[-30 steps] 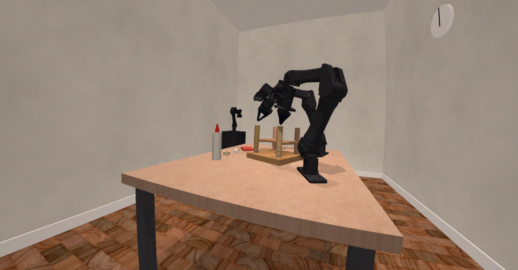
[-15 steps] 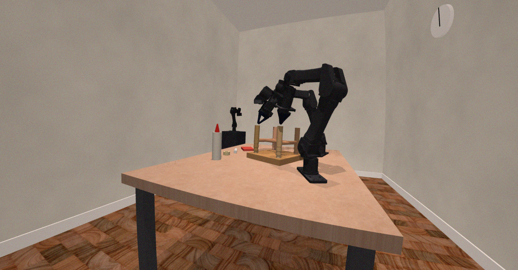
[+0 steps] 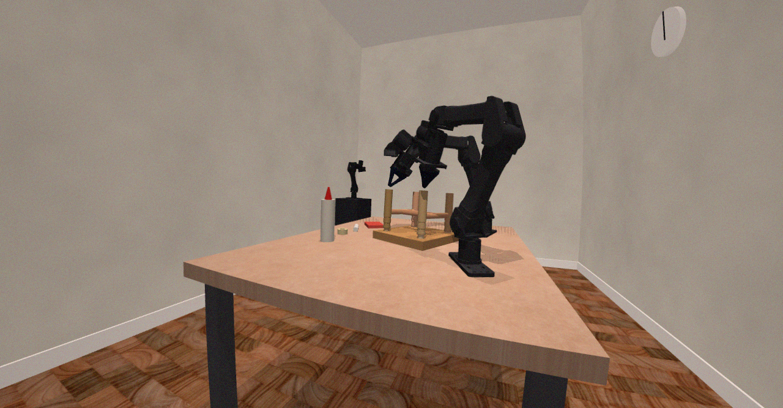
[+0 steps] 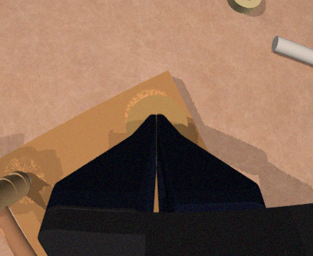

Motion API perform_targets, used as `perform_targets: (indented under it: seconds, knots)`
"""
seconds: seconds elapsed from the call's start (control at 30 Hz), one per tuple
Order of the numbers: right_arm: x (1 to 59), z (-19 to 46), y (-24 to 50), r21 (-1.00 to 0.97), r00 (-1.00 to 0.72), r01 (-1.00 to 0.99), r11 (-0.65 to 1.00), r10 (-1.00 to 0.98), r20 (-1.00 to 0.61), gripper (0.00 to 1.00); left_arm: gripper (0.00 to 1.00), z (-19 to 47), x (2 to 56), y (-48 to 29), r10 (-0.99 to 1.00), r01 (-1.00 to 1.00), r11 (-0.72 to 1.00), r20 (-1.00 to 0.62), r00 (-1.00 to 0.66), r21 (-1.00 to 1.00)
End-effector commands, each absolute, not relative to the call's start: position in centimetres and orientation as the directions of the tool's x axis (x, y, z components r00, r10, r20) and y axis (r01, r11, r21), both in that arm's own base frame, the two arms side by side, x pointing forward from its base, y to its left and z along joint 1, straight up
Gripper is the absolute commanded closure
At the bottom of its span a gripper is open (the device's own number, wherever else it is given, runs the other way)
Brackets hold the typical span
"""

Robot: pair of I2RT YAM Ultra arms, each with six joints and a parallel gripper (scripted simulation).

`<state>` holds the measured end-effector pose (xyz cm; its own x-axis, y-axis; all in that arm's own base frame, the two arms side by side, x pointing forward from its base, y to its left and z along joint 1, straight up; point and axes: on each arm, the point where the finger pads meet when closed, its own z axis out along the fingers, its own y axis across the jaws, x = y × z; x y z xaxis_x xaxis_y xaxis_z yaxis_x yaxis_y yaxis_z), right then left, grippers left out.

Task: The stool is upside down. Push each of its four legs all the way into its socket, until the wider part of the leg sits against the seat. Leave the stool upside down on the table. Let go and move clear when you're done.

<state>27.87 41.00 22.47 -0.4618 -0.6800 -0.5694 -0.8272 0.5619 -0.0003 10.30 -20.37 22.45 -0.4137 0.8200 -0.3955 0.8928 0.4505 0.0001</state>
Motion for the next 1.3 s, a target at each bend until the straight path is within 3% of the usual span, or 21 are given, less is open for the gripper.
perform_targets:
  seconds: [0.0, 0.03, 0.17, 0.2, 0.33, 0.4, 0.83, 1.17, 1.2, 1.27]
  knots:
    - [28.7, 27.0, 41.1, -0.001, -0.426, -0.82, 0.572, -0.613, -0.665, 1.0, 1.0, 23.4, 10.4, -20.6, 0.804, 0.893, 0.45, -0.436, -0.404, 0.003]
    - [27.6, 21.1, 40.5, 0.0, -0.476, -0.827, 0.563, -0.7, -0.533, 1.0, 1.0, 21.5, 10.1, -20.0, 0.835, 0.893, 0.451, -0.354, -0.421, 0.001]
    - [27.6, 18.4, 40.5, -0.001, -0.483, -0.827, 0.563, -0.71, -0.512, 1.0, 1.0, 20.2, 10.0, -19.8, 0.842, 0.893, 0.45, -0.332, -0.425, 0.0]
    - [28.2, 24.0, 40.5, 0.004, -0.453, -0.822, 0.569, -0.649, -0.611, 1.0, 1.0, 22.5, 10.2, -20.2, 0.814, 0.893, 0.45, -0.413, -0.409, 0.003]
    - [28.6, 25.4, 40.7, -0.005, -0.44, -0.818, 0.575, -0.632, -0.638, 1.0, 1.0, 23.2, 10.3, -20.7, 0.809, 0.894, 0.448, -0.425, -0.406, -0.002]
    - [27.4, 19.8, 40.3, 0.001, -0.482, -0.827, 0.562, -0.708, -0.515, 1.0, 1.0, 20.7, 10.0, -19.7, 0.843, 0.893, 0.451, -0.329, -0.425, 0.001]
    - [25.5, 14.3, 37.4, -0.001, -0.533, -0.826, 0.563, -0.783, -0.321, 1.0, 1.0, 18.0, 8.9, -17.9, 0.876, 0.893, 0.45, -0.195, -0.441, -0.002]
    - [24.9, 13.8, 36.5, 0.002, -0.533, -0.827, 0.562, -0.785, -0.316, 1.0, 1.0, 16.5, 8.1, -16.6, 0.887, 0.893, 0.451, -0.114, -0.448, 0.0]
    - [27.6, 24.2, 41.8, 0.012, -0.429, -0.837, 0.547, -0.644, -0.634, 1.0, 1.0, 21.2, 10.6, -19.9, 0.83, 0.886, 0.464, -0.363, -0.425, 0.024]
    - [27.4, 19.1, 40.7, 0.011, -0.481, -0.831, 0.557, -0.707, -0.519, 1.0, 1.0, 19.7, 10.2, -19.2, 0.853, 0.887, 0.46, -0.289, -0.434, 0.024]
